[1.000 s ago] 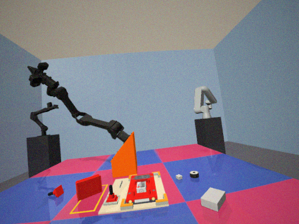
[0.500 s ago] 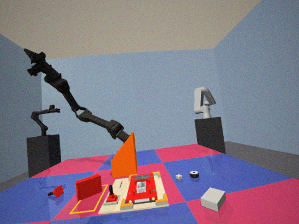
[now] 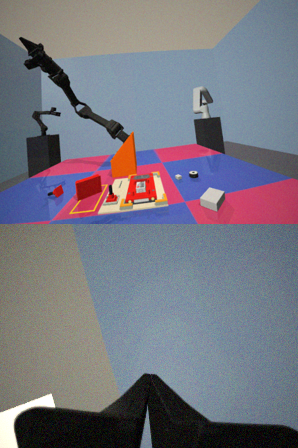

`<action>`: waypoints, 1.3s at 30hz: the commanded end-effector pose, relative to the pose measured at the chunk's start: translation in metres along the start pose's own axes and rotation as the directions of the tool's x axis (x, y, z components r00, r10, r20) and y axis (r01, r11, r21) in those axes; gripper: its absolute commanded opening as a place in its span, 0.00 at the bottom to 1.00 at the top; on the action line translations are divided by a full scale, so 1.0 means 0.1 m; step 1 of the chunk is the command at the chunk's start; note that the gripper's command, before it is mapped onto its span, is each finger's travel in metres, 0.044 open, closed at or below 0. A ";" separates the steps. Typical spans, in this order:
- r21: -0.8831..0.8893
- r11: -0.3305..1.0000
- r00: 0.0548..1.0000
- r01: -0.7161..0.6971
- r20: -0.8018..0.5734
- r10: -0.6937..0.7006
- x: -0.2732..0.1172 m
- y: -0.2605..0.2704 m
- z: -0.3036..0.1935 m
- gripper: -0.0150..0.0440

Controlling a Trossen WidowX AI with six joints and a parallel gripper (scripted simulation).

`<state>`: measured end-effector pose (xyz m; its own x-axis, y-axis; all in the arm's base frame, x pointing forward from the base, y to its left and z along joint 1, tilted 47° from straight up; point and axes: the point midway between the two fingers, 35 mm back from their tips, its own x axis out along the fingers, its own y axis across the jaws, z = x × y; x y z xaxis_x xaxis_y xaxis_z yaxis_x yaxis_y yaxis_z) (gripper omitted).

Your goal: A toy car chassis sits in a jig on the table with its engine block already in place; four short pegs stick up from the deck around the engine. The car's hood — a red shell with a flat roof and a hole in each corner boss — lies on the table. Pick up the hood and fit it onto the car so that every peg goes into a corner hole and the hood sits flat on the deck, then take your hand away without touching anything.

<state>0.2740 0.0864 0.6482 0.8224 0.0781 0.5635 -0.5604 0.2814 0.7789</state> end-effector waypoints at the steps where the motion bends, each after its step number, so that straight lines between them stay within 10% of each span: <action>1: -0.070 0.995 0.997 0.067 -0.021 -0.068 0.08 -0.30 -0.11 0.25; 10: -0.449 0.863 0.963 0.233 -0.019 -0.270 0.19 -1.04 -0.29 0.25; 21: -0.884 0.374 0.828 0.281 0.027 -0.559 0.12 -2.22 -0.41 0.25; 39: -0.852 -0.359 0.420 -0.381 0.186 -0.888 -0.61 -3.98 -0.27 0.25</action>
<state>0.4499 0.0074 0.3235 0.8702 -0.3532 -0.3435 0.0612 0.7693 -0.6359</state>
